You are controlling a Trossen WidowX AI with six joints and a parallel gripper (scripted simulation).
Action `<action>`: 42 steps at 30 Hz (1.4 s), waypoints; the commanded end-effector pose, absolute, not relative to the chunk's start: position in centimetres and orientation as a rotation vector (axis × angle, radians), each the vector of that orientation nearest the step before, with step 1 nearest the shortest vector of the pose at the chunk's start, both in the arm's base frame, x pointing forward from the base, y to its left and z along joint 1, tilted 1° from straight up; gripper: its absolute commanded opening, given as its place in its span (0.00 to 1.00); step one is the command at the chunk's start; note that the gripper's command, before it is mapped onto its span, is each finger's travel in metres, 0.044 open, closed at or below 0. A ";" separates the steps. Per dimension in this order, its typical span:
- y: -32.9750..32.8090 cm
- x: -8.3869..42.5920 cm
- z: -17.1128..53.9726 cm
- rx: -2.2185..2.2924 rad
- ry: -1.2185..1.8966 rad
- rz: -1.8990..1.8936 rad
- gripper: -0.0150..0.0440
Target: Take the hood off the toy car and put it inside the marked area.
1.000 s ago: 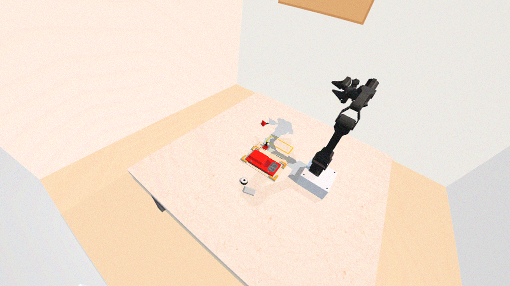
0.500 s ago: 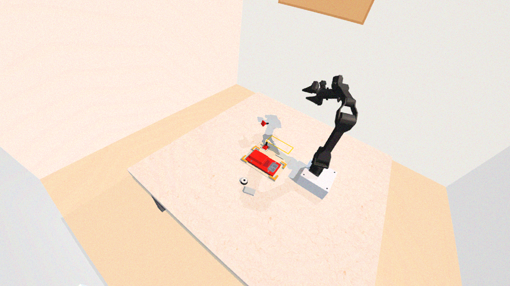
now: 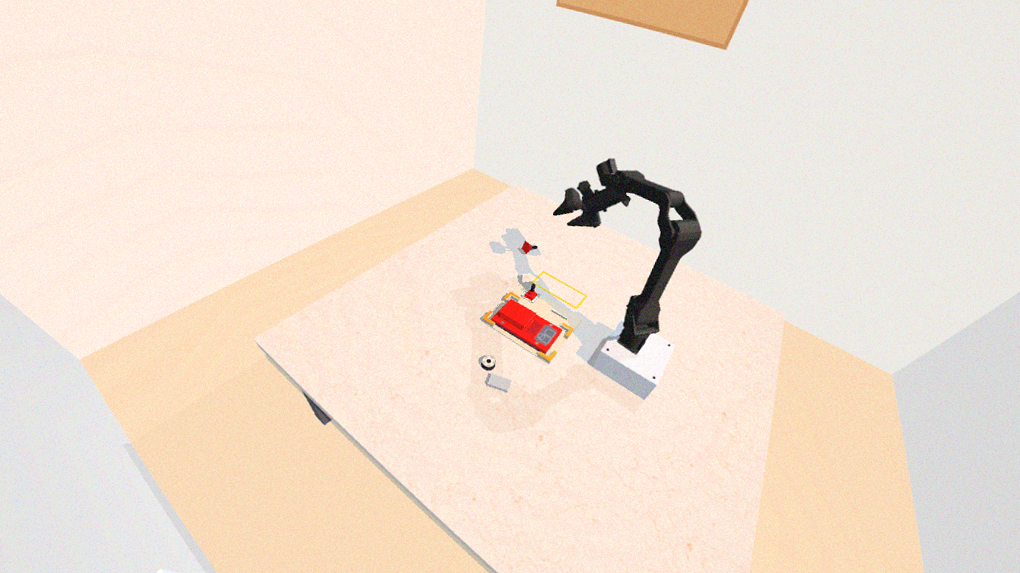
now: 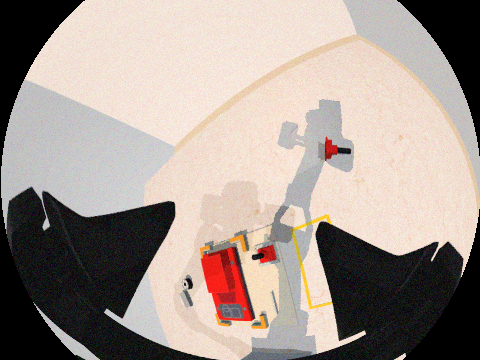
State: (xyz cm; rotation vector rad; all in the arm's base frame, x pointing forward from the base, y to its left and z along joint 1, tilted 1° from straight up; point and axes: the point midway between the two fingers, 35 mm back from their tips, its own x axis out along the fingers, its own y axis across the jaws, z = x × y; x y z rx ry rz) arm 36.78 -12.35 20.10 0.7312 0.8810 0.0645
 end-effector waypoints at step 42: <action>14.2 32.4 5.8 -0.091 1.538 0.126 1.00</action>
